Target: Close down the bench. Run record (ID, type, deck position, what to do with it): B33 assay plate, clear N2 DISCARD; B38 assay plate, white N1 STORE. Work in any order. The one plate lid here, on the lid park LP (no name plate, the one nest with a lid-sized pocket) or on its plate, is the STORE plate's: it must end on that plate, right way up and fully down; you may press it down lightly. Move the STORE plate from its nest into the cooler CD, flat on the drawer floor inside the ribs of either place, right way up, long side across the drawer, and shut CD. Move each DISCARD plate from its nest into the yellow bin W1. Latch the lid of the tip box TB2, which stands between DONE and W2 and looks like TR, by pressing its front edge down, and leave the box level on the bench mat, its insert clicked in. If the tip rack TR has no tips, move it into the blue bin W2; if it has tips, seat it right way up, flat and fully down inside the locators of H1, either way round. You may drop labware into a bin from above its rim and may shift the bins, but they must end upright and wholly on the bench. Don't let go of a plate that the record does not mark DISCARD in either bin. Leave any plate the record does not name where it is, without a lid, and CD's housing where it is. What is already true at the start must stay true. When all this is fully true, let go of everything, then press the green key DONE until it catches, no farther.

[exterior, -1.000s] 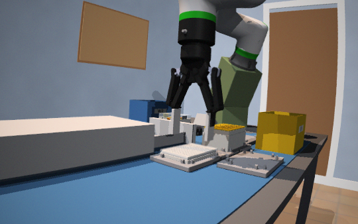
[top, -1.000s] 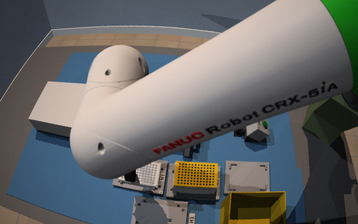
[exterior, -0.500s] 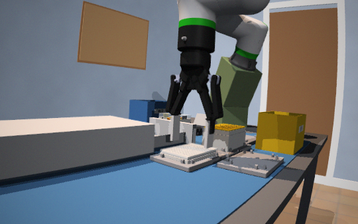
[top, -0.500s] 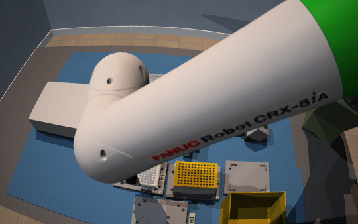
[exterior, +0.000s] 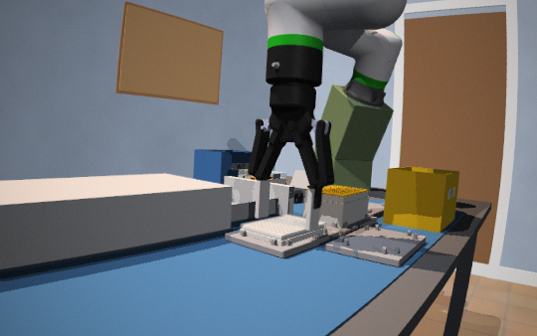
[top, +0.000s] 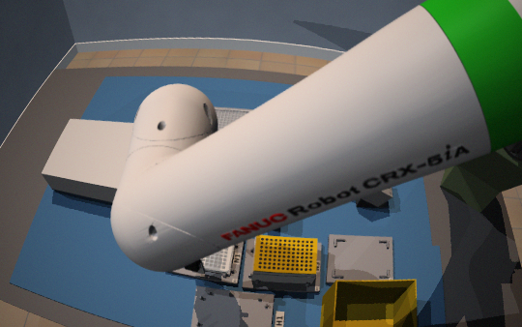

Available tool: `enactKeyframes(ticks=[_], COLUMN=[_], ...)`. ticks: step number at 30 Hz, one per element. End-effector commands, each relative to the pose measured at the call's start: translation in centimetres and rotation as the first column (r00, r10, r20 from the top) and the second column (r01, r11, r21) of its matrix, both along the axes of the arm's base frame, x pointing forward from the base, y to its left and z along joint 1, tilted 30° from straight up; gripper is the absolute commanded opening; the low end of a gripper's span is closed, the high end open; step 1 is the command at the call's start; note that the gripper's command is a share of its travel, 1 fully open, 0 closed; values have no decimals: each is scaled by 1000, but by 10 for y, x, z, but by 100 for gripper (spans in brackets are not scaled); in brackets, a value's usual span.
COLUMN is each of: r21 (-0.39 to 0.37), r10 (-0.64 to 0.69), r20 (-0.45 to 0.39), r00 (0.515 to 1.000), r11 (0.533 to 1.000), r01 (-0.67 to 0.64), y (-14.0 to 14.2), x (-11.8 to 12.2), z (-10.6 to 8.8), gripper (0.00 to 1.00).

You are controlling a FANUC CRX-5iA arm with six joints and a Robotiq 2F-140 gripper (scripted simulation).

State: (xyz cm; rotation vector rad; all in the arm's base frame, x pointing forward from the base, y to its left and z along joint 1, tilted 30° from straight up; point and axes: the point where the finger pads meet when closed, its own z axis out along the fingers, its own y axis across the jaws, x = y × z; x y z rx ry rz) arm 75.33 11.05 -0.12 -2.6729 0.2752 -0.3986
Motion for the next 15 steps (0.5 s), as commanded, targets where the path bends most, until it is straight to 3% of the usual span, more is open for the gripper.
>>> enactKeyframes(ticks=[1, 15], r21=[0, 0], r10=[0, 0], r20=[0, 0], r00=[1000, 1000], r11=[1000, 1000], r01=[0, 0], y=[1, 5], x=[2, 5], z=[-3, -13], gripper=[66, 66])
